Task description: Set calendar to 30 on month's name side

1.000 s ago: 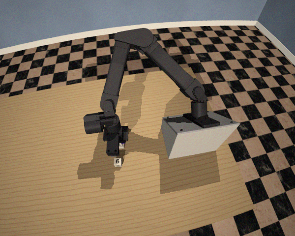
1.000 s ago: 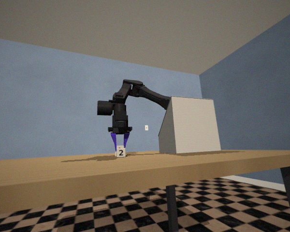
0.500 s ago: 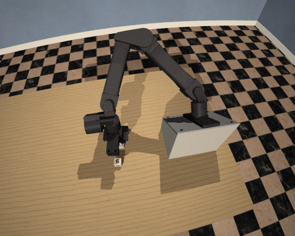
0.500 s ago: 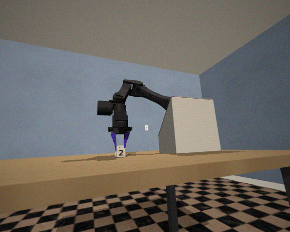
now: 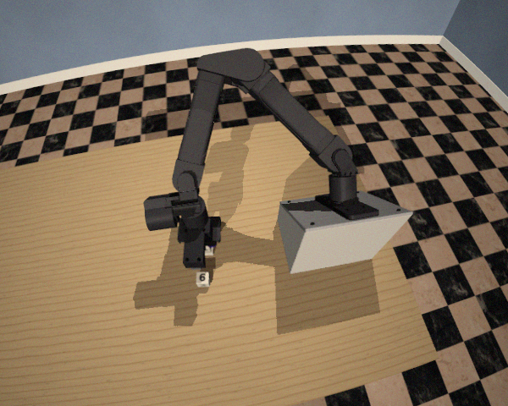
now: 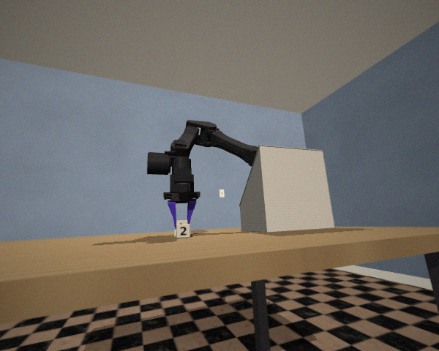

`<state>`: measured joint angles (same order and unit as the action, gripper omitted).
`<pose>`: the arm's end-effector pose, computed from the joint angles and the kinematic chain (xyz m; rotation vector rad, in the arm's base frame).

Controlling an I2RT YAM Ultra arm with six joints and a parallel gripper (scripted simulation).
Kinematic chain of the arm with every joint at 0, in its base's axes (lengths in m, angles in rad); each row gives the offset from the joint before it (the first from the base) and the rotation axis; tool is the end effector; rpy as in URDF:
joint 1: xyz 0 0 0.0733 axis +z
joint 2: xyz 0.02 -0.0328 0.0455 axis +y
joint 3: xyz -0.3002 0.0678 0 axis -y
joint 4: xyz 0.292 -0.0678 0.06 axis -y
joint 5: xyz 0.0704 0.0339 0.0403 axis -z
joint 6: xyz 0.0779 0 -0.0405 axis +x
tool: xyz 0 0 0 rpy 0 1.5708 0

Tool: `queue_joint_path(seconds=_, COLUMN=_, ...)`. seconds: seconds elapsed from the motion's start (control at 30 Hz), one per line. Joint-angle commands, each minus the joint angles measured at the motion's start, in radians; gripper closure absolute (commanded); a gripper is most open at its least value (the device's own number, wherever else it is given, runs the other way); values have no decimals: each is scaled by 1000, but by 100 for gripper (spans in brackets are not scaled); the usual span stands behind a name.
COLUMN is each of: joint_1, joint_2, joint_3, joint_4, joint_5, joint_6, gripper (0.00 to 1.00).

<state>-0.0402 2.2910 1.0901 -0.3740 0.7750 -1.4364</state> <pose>0.3763 -0.0686 -0.0322 1.6171 -1.9241 0.7552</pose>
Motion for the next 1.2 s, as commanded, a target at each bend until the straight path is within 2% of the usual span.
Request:
queue_joint_path(seconds=0.0, joint_1=5, joint_2=-4, joint_3=1, joint_4=1, joint_5=0, joint_6=-1, gripper=69)
queue_joint_path(seconds=0.13, joint_1=5, joint_2=-4, joint_3=1, joint_4=1, joint_5=0, joint_6=-1, gripper=61)
queue_joint_path(seconds=0.2, joint_1=5, joint_2=-4, joint_3=1, joint_4=1, joint_5=0, joint_6=-1, gripper=61)
queue_joint_path(seconds=0.23, joint_1=5, joint_2=-4, joint_3=1, joint_4=1, joint_5=0, joint_6=-1, gripper=57)
queue_joint_path(seconds=0.37, joint_1=5, joint_2=-4, joint_3=1, joint_4=1, joint_5=0, joint_6=-1, gripper=57)
queue_joint_path(seconds=0.4, joint_1=5, joint_2=-4, joint_3=1, joint_4=1, joint_5=0, joint_6=-1, gripper=53)
queue_joint_path(seconds=0.9, joint_1=12, joint_2=-10, joint_3=3, joint_4=-14, joint_5=0, joint_6=9, gripper=53)
queue_joint_path(seconds=1.17, joint_1=76, joint_2=-65, joint_3=32, joint_4=-159, joint_5=-3, joint_6=98, gripper=53)
